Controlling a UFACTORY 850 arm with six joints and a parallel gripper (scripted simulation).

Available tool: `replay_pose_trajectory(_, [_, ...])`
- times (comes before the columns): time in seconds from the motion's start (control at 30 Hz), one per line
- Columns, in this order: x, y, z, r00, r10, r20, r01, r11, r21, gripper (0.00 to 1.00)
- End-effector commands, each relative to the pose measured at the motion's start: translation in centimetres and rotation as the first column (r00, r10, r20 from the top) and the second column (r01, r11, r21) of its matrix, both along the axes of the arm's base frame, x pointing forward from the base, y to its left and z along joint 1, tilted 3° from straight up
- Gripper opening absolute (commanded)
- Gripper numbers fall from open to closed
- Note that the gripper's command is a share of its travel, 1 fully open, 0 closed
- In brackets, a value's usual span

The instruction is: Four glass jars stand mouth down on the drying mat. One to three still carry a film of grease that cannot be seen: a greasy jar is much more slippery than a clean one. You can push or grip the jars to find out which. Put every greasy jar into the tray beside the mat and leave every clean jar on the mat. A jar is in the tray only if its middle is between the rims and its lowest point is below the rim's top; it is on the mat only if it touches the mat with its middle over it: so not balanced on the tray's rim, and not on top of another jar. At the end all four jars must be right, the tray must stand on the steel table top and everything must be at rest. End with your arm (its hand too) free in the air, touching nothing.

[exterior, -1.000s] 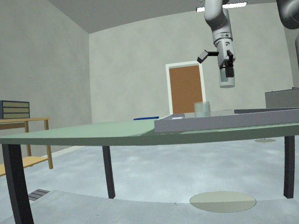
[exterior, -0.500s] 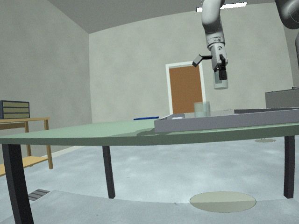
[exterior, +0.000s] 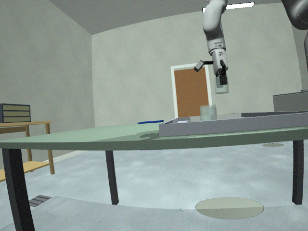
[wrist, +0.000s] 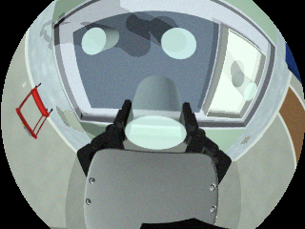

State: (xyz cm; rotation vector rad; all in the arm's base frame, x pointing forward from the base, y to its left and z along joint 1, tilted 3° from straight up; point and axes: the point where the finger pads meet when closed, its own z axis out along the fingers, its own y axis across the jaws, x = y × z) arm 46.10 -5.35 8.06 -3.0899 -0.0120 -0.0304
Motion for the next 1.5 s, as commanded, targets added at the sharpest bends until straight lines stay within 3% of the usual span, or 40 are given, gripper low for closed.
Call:
replay_pose_trajectory(0.0, [0.7,-1.6,0.0,1.0,0.0,0.001,0.0,1.0,0.0,0.0])
replay_pose_trajectory(1.47, [5.3,-13.3,-0.5,1.0,0.0,0.001,0.0,1.0,0.0,0.0])
